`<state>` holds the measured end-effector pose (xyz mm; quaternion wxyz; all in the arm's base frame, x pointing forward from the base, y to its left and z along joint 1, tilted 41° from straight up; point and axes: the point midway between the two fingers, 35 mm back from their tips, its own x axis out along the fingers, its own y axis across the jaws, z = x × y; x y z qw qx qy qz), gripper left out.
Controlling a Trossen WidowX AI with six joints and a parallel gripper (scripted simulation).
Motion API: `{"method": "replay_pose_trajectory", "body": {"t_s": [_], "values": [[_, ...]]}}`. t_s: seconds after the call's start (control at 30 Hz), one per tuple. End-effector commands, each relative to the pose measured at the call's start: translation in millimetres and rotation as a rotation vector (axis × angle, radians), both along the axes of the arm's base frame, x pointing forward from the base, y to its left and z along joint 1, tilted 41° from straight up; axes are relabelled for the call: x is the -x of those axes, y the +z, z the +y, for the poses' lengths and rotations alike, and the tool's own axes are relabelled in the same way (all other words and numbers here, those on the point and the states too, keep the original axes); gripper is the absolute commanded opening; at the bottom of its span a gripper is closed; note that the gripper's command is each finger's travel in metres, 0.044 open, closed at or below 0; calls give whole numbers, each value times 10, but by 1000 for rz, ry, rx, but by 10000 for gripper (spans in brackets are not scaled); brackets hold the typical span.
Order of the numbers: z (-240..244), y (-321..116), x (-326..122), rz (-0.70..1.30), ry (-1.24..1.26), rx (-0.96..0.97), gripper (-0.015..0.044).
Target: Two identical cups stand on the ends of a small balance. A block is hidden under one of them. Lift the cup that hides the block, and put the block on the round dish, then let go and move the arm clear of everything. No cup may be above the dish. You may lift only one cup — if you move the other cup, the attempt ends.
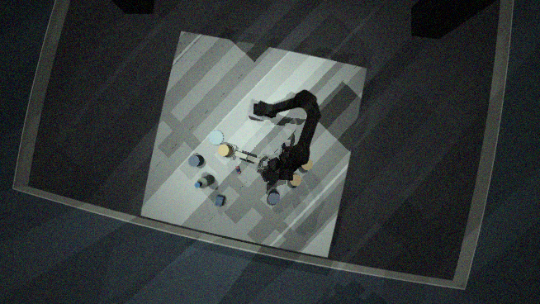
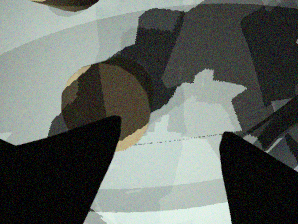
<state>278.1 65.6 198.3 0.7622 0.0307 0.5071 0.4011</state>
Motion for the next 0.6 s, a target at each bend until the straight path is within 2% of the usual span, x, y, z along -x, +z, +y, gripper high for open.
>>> {"method": "replay_pose_trajectory", "body": {"t_s": [0.0,0.57], "values": [[-65,-17,-49,101,-114,-17,260],[-310,-124,-185,489,-549,-95,260]]}}
